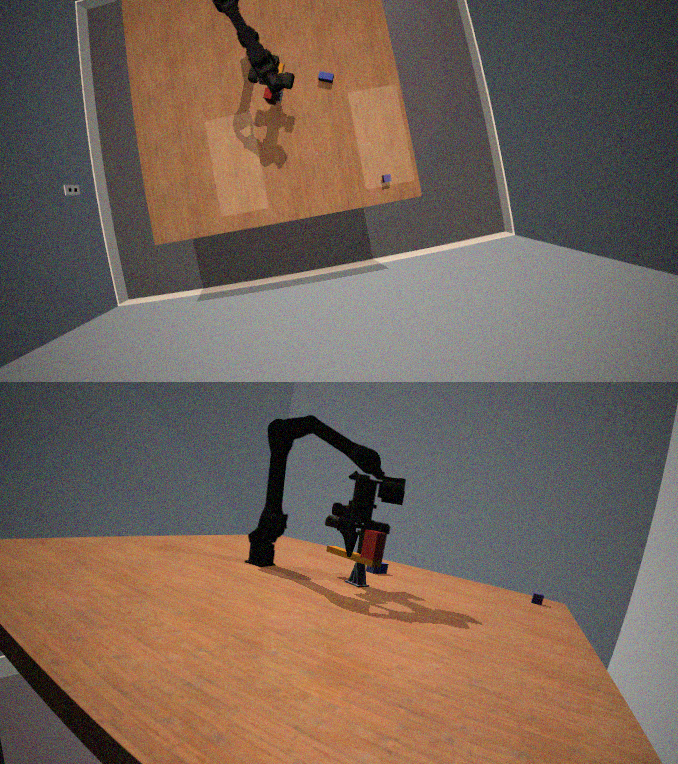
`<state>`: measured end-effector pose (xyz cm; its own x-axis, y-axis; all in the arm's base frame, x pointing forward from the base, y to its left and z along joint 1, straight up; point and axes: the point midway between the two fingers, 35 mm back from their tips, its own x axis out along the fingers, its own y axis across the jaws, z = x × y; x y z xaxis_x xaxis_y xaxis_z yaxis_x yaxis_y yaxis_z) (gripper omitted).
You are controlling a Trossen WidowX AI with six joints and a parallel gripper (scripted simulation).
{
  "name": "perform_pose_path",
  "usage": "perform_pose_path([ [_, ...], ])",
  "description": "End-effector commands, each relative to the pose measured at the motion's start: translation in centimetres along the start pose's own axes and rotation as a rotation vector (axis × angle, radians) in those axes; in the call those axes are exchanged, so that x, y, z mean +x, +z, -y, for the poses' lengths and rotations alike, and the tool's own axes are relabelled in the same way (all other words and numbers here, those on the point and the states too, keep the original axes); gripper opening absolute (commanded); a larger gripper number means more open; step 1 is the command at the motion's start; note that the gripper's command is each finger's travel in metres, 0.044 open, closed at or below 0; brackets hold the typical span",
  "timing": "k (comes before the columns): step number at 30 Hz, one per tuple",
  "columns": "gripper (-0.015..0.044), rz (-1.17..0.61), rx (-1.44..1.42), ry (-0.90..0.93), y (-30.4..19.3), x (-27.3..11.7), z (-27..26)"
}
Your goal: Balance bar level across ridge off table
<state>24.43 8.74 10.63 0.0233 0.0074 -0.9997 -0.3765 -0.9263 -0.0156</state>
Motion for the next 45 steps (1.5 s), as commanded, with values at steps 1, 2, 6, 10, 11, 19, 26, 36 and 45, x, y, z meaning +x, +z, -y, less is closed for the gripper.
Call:
perform_pose_path([
  [1, 0.0, 0.0, 0.0, 0.0, 0.0, 0.0, 0.0],
  [2, 0.0, 0.0, 0.0, 0.0, 0.0, 0.0, 0.0],
  [6, 0.0, 0.0, 0.0, 0.0, 0.0, 0.0, 0.0],
  [10, 0.0, 0.0, 0.0, 0.0, 0.0, 0.0, 0.0],
  [11, 0.0, 0.0, 0.0, 0.0, 0.0, 0.0, 0.0],
  [19, 0.0, 0.0, 0.0, 0.0, 0.0, 0.0, 0.0],
  [26, 0.0, 0.0, 0.0, 0.0, 0.0, 0.0, 0.0],
  [36, 0.0157, 0.0, 0.0, 0.0, 0.0, 0.0, 0.0],
  [45, 0.0167, 0.0, 0.0, 0.0, 0.0, 0.0, 0.0],
])
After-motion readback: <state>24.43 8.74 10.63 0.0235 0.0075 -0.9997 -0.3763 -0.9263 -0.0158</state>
